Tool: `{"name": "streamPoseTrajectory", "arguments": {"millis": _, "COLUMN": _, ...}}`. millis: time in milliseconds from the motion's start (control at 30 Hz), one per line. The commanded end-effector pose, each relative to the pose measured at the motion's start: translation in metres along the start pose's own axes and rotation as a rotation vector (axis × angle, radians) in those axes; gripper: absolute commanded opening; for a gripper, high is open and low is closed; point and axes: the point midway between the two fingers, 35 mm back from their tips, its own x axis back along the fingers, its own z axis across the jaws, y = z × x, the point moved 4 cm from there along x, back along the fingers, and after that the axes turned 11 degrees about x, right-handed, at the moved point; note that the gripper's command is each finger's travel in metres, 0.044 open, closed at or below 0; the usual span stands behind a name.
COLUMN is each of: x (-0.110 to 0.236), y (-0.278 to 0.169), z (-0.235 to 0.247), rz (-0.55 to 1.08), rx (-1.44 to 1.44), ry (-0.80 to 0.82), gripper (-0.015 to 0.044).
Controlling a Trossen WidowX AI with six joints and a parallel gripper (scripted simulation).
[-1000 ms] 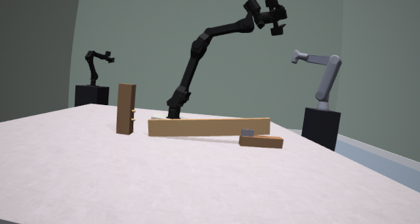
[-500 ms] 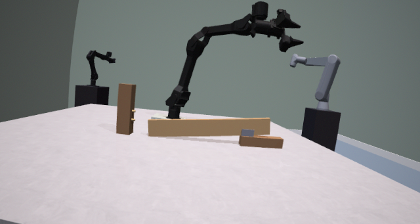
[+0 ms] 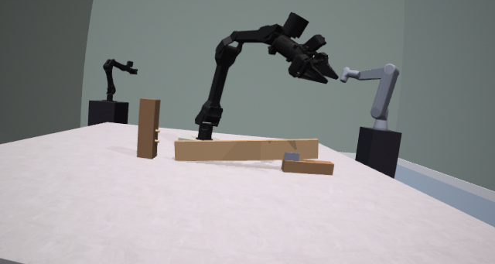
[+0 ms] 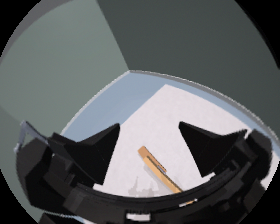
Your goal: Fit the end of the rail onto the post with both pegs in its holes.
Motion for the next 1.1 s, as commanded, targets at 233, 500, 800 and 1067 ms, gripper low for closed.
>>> {"name": "streamPoseTrajectory", "arguments": {"millis": 233, "x": 0.041, "y": -0.127, "z": -0.100, "rz": 0.496, "rx": 0.415, "ry": -0.112, "gripper": 0.0440}}
{"name": "streamPoseTrajectory", "arguments": {"millis": 500, "x": 0.098, "y": -0.211, "z": -0.135, "rz": 0.851, "rx": 0.643, "ry": 0.057, "gripper": 0.0440}}
{"name": "streamPoseTrajectory", "arguments": {"millis": 800, "x": 0.145, "y": -0.261, "z": -0.140, "rz": 1.021, "rx": 0.756, "ry": 0.292, "gripper": 0.0440}}
{"name": "streamPoseTrajectory", "arguments": {"millis": 1067, "x": 0.144, "y": -0.264, "z": -0.141, "rz": 1.021, "rx": 0.756, "ry": 0.292, "gripper": 0.0440}}
